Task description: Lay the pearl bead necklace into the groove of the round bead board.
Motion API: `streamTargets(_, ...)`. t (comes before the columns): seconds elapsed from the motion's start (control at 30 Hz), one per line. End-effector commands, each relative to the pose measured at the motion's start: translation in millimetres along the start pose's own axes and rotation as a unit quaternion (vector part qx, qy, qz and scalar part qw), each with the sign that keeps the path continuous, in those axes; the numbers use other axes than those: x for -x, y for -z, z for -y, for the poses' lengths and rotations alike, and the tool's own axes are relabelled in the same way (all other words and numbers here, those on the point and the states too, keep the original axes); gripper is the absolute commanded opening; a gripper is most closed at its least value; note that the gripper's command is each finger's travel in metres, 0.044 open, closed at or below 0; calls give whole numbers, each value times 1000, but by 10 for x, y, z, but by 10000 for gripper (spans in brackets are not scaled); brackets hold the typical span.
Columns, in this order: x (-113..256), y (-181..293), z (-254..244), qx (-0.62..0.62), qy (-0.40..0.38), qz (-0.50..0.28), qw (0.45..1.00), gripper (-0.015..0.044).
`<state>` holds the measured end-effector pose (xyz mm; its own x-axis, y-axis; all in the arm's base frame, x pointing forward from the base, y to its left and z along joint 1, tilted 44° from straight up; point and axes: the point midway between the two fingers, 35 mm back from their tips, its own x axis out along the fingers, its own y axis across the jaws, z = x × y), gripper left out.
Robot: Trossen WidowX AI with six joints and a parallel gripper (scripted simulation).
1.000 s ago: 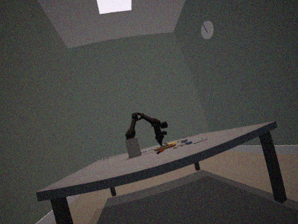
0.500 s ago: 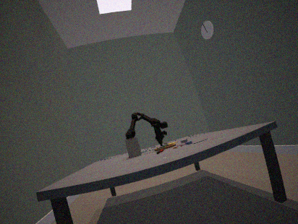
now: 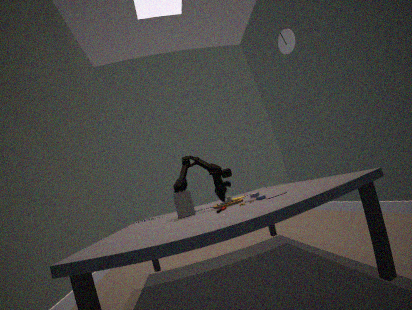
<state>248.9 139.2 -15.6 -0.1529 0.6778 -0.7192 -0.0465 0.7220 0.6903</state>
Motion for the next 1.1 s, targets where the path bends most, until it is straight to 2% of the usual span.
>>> streamTargets(0.0, 20, -39, -22, 19, -1, 9, 1000, 440)
streamTargets(1.07, 18, 0, 1, 4, -1, 1, 1000, 440)
